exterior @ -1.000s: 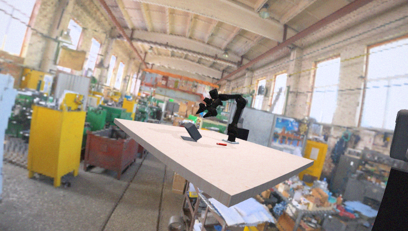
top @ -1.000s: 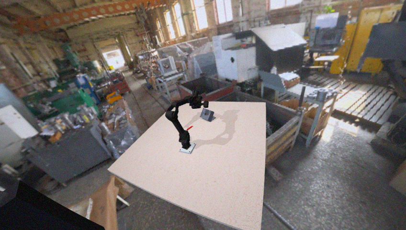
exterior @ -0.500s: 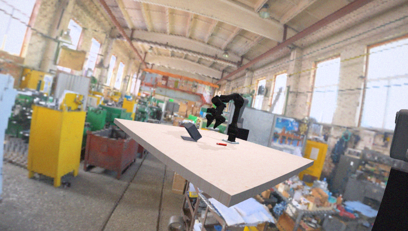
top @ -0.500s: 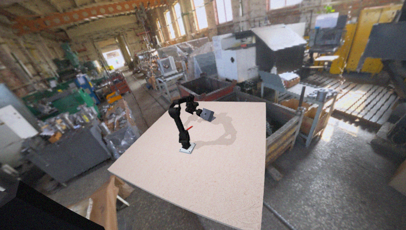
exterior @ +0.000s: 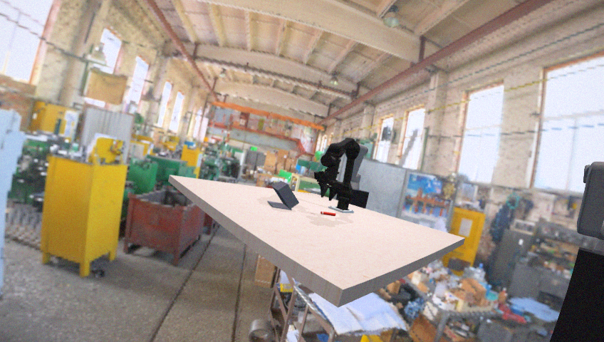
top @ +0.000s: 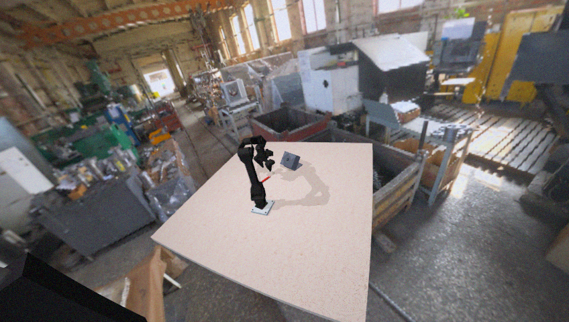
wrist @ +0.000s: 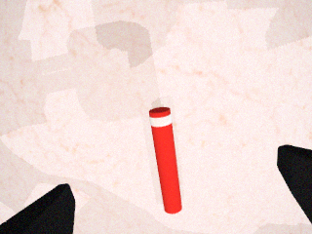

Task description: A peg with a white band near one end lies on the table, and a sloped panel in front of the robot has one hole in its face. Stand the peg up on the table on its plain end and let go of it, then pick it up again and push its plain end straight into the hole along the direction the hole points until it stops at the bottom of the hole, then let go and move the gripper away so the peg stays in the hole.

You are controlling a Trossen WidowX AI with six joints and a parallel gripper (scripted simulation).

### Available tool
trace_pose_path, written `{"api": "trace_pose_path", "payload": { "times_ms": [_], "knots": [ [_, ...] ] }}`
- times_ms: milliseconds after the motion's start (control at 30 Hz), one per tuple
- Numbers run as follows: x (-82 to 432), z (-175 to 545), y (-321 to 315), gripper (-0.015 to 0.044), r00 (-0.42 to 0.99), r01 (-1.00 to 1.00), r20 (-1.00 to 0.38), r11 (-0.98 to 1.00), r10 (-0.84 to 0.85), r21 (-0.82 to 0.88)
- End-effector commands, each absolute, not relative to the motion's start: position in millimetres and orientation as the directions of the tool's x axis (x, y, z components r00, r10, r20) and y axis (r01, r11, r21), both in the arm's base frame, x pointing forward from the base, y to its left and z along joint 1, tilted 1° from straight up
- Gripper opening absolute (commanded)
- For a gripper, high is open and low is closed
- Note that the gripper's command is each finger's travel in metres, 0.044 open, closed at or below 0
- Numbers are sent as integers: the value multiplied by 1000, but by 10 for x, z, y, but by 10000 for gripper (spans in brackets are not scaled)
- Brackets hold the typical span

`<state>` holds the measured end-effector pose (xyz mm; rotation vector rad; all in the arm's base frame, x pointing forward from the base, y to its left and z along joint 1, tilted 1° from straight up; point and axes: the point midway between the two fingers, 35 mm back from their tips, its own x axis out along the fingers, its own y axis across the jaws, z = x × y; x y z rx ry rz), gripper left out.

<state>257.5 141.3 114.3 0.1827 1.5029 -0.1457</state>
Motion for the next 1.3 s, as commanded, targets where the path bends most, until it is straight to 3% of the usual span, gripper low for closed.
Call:
{"api": "trace_pose_path", "payload": {
  "times_ms": [0,1267],
  "knots": [
    [2548,1140,1431,440,48,225,-999,974,17,27],
    [2590,539,1449,440,48,225,-999,974,17,27]
  ]
}}
